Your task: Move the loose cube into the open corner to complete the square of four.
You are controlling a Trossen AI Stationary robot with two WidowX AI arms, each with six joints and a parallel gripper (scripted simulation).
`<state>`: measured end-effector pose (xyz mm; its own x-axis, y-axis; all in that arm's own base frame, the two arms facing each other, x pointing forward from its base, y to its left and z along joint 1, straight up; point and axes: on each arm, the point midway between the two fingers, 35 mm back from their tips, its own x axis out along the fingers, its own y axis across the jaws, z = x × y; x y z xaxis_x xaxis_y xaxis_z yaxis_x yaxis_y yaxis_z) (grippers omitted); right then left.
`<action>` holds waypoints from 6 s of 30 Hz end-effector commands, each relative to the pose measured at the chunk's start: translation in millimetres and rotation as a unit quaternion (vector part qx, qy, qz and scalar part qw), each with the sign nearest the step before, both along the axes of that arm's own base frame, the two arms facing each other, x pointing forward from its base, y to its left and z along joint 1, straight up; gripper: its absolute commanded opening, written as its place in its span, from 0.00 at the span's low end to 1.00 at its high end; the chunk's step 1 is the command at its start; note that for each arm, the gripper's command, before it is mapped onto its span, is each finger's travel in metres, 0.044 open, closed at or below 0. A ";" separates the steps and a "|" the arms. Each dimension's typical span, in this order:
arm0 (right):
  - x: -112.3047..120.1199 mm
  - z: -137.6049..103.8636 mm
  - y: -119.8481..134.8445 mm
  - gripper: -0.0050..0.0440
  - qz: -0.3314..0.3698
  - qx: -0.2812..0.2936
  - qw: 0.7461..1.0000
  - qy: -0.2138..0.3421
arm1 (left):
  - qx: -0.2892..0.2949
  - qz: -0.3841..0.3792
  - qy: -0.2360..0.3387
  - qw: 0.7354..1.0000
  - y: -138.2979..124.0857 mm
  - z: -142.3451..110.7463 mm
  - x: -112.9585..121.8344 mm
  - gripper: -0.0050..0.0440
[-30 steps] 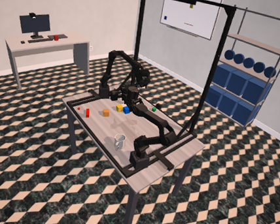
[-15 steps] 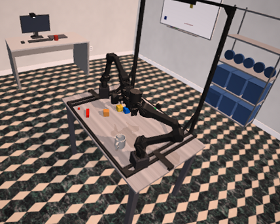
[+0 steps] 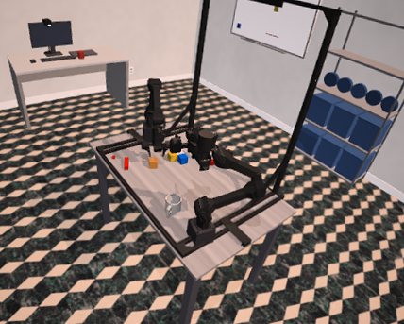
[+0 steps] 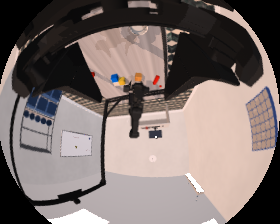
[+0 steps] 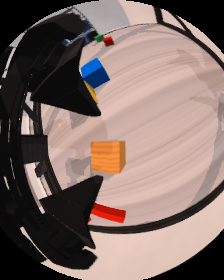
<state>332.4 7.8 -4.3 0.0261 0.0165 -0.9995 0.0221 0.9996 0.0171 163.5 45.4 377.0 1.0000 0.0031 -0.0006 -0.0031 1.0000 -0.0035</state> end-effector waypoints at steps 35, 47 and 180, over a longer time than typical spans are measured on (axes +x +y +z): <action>-4.8 -45.2 -18.5 0.85 -0.001 -0.008 1.000 0.013 | 0.001 -0.001 -0.001 1.000 -7.7 3.3 -4.3 0.92; -5.5 -61.8 -18.4 0.85 -0.001 -0.008 1.000 0.013 | 0.001 -0.001 -0.001 1.000 -7.7 3.3 -4.3 0.92; 2.0 -66.7 92.4 0.85 0.155 -0.010 0.988 0.012 | 0.001 -0.001 -0.001 1.000 -7.7 3.3 -4.3 0.92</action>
